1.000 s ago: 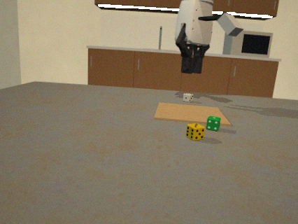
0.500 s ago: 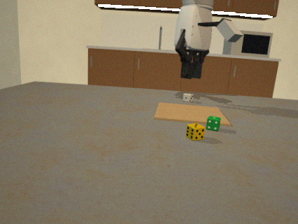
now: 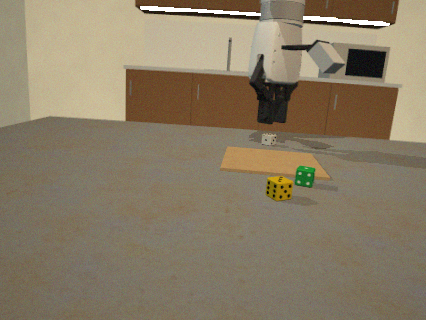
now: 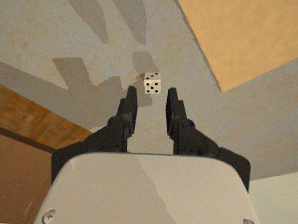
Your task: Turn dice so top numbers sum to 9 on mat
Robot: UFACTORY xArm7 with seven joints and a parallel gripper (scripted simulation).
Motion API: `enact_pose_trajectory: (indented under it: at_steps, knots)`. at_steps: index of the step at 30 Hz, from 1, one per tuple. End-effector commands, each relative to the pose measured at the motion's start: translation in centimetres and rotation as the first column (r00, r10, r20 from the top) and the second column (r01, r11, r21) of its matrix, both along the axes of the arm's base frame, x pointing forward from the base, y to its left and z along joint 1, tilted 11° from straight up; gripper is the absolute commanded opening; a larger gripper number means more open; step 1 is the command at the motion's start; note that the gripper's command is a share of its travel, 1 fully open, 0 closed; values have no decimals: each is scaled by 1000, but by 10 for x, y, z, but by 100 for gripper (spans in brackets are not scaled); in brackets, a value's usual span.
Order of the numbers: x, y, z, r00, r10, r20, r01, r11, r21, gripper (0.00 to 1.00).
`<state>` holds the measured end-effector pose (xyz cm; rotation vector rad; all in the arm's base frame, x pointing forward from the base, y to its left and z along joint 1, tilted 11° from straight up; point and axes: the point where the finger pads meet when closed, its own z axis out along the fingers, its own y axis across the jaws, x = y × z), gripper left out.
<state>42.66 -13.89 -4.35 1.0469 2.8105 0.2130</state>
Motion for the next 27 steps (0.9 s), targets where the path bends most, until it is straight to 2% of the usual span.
enact_pose_trajectory:
  at_steps: [1,27]
  knots:
    - [3,0,-7,1000,-1,5,1,1000,-1,36]
    - [4,0,-15,1000,-1,5,1,1000,-1,36]
